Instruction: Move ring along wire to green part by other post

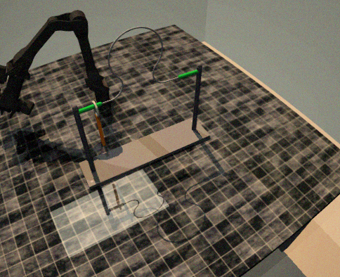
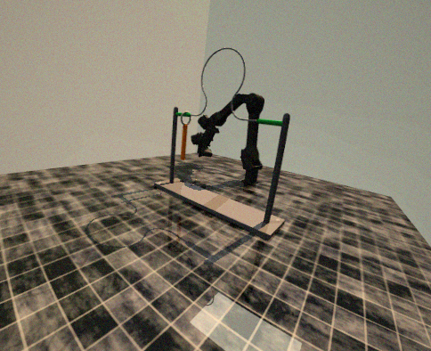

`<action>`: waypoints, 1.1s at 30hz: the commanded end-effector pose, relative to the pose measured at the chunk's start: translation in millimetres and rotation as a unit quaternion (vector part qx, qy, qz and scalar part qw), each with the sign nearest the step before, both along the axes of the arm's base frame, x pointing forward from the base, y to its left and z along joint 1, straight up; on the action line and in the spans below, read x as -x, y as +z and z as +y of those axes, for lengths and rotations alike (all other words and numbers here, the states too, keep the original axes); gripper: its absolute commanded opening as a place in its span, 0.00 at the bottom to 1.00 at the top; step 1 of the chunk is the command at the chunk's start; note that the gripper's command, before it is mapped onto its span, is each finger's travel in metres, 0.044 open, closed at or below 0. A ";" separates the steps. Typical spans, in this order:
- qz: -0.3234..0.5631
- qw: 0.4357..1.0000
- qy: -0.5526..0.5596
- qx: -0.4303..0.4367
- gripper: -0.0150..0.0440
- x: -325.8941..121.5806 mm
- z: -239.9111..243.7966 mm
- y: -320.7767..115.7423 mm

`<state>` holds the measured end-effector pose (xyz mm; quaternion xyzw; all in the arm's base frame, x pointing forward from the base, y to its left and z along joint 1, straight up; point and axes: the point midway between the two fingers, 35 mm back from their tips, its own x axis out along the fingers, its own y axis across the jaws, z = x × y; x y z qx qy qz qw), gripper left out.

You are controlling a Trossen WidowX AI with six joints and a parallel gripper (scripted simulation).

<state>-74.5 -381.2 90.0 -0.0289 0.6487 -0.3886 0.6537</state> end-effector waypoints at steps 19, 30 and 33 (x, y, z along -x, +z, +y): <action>-0.452 0.862 0.220 0.064 0.53 -231.0 113.1 -3.2; -0.598 0.715 0.356 -0.062 0.53 -275.4 248.3 4.4; -0.598 0.710 0.363 -0.075 0.53 -282.8 259.3 5.1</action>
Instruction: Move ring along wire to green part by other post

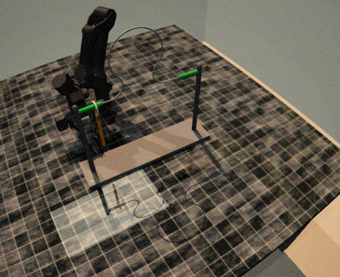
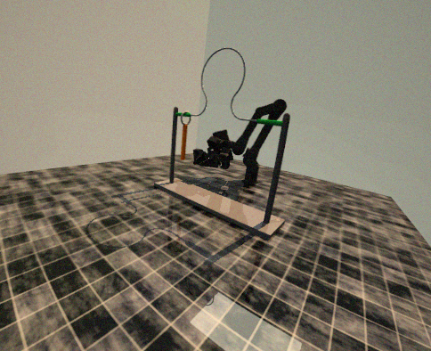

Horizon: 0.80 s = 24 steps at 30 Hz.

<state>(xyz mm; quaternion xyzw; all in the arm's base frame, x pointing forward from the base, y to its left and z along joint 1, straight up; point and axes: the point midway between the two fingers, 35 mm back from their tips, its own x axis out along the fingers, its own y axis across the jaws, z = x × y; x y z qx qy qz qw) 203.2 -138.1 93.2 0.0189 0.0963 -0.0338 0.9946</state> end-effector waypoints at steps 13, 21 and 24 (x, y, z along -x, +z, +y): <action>-0.033 0.999 0.020 0.016 0.53 -40.1 18.5 28.2; -0.058 0.998 0.012 0.025 0.53 -54.4 20.4 46.3; -0.058 0.998 0.012 0.025 0.53 -57.1 19.8 46.7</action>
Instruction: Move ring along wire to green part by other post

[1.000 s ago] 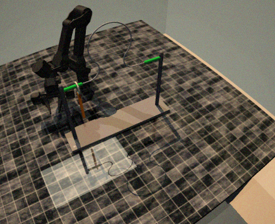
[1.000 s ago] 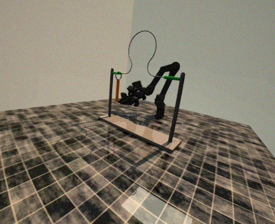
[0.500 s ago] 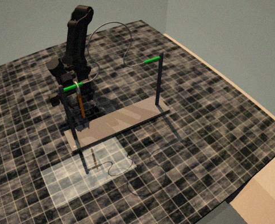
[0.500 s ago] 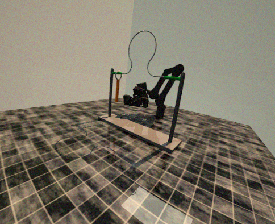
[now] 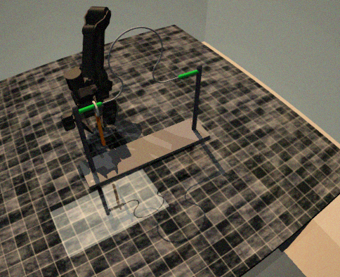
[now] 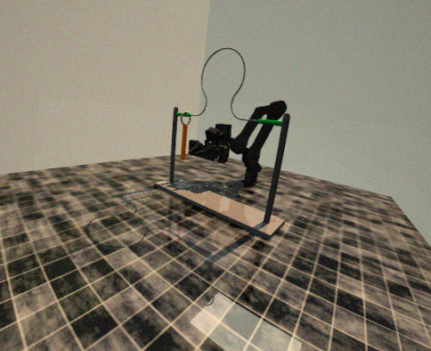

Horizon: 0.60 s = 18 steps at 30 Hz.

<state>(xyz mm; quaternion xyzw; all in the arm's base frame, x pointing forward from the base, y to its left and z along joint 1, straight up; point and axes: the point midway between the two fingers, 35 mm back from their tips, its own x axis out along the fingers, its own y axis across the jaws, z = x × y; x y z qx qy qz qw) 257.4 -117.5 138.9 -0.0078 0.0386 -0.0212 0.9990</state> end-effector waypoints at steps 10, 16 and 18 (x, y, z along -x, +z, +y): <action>-0.002 1.000 -0.002 -0.002 0.53 -16.7 -3.3 2.2; -0.002 1.000 -0.002 -0.002 0.53 -25.5 -4.5 2.4; -0.002 1.000 -0.002 -0.002 0.53 -28.5 -4.8 2.4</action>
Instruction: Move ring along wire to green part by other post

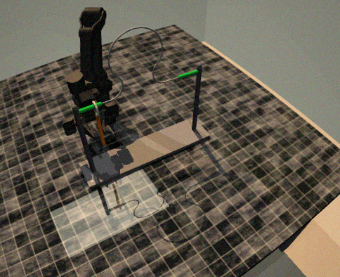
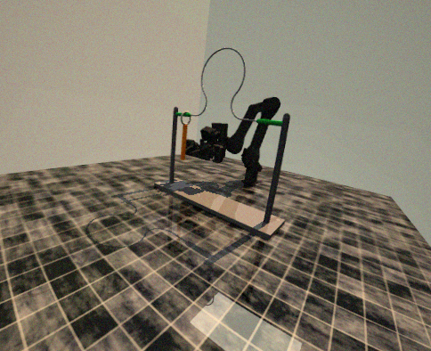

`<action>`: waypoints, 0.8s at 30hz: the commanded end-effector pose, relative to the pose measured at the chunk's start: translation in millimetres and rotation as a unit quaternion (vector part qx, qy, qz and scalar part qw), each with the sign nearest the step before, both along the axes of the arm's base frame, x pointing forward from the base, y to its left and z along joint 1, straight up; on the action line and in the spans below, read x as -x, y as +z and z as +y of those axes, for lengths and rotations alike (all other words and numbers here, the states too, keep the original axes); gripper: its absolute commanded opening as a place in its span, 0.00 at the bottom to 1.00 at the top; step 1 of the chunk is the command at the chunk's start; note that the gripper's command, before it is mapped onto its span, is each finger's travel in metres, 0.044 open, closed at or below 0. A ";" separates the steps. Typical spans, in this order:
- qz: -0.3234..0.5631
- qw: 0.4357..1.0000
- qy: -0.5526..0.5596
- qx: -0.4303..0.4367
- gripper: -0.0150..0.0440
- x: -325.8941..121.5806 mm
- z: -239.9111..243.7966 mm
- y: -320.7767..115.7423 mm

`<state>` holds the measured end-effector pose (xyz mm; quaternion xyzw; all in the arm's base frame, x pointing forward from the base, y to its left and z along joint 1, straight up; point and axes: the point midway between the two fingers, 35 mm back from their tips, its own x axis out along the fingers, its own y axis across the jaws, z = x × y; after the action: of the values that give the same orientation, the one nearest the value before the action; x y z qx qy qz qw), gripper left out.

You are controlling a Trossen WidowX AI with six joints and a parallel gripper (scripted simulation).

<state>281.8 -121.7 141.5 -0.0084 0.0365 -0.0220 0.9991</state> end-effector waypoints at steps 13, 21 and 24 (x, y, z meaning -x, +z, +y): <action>-0.001 1.000 -0.001 -0.003 0.53 -24.0 -1.6 -1.4; -0.002 1.000 -0.001 -0.003 0.53 -36.6 -1.1 -3.2; -0.002 1.000 -0.001 -0.003 0.53 -41.4 -0.8 -4.0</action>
<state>318.7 -122.6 138.6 -0.0083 0.0343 -0.0220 0.9991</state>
